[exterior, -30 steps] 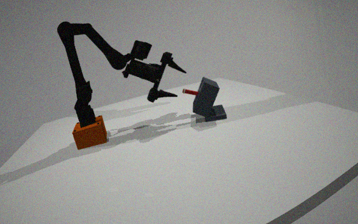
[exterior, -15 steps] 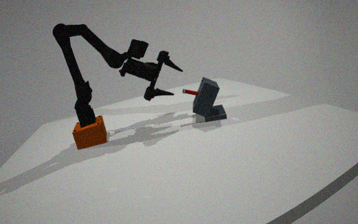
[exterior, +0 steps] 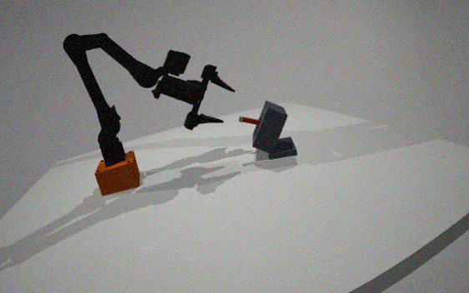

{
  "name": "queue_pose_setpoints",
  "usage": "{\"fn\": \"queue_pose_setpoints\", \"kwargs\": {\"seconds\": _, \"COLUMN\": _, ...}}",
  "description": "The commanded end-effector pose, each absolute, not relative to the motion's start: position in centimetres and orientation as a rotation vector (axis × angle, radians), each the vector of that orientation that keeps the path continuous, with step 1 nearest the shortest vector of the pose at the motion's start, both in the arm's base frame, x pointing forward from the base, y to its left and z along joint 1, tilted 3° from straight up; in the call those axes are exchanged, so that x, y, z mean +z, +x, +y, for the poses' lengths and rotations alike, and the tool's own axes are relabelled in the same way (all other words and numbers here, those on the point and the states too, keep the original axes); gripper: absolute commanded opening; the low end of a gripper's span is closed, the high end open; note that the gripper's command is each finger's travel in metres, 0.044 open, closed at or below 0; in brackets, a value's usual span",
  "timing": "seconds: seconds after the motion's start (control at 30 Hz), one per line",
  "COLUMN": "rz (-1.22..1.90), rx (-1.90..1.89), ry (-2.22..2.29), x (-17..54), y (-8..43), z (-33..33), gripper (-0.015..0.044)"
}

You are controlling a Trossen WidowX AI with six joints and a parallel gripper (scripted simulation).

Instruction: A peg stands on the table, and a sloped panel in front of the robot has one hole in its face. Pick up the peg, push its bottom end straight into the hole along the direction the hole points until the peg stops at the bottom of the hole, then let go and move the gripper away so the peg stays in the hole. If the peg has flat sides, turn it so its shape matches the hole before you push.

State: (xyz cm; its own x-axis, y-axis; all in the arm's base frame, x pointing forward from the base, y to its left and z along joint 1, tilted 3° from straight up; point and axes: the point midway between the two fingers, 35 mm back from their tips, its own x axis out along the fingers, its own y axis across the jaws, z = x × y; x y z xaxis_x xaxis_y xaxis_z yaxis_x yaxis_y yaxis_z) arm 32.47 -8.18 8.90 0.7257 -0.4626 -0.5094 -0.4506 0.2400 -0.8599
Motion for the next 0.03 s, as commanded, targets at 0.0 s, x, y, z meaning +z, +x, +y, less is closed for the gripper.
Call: {"fn": "queue_pose_setpoints", "kwargs": {"seconds": 0.0, "rz": 0.828, "rx": -0.016, "ry": -1.372, "x": 9.17, "y": 32.09, "z": -8.00, "gripper": 0.0440}}
